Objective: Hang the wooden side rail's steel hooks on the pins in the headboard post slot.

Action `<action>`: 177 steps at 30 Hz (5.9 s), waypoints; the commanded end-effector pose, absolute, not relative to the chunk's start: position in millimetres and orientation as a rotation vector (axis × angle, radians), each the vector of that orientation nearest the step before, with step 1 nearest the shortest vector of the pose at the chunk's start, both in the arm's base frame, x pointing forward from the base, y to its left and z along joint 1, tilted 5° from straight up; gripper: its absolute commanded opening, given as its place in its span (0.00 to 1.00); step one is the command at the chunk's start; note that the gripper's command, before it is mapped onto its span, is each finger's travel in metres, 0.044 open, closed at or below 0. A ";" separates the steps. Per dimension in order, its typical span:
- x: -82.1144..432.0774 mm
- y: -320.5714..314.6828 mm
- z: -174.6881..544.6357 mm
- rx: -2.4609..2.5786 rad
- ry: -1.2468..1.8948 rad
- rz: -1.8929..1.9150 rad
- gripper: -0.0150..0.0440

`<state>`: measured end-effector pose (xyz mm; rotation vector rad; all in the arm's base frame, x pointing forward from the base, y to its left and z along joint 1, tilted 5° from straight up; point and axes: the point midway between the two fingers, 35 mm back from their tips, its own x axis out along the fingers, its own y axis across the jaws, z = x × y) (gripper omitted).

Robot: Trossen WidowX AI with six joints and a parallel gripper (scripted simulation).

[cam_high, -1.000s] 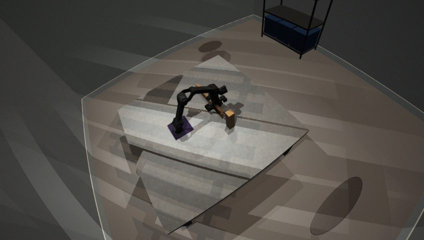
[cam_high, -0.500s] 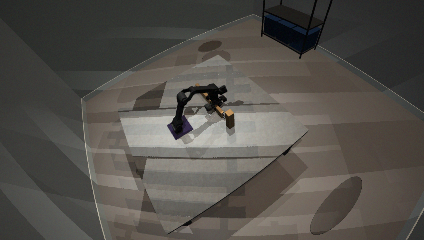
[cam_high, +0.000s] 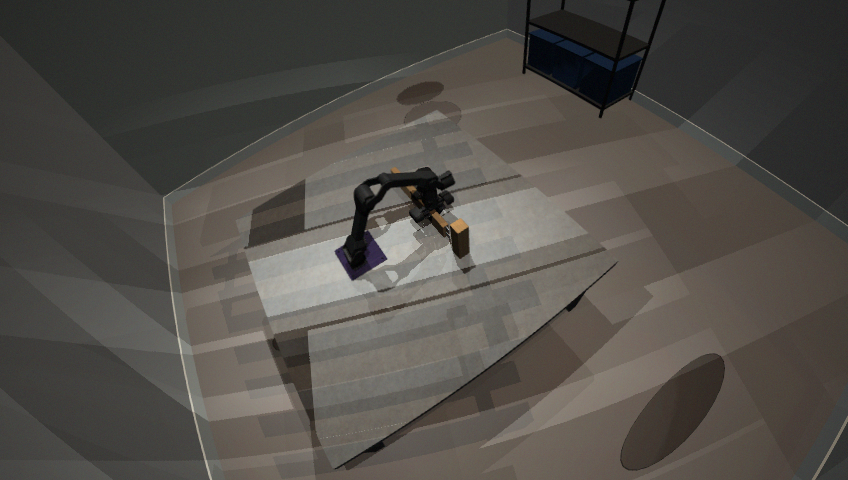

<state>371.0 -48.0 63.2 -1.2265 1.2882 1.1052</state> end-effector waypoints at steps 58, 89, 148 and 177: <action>372.0 -46.6 77.2 -1.236 1.276 1.107 0.25; 371.9 -46.1 82.3 -1.236 1.276 1.107 0.25; 371.7 -45.3 92.1 -1.236 1.276 1.107 0.25; 374.3 -48.4 90.2 -1.236 1.276 1.107 0.25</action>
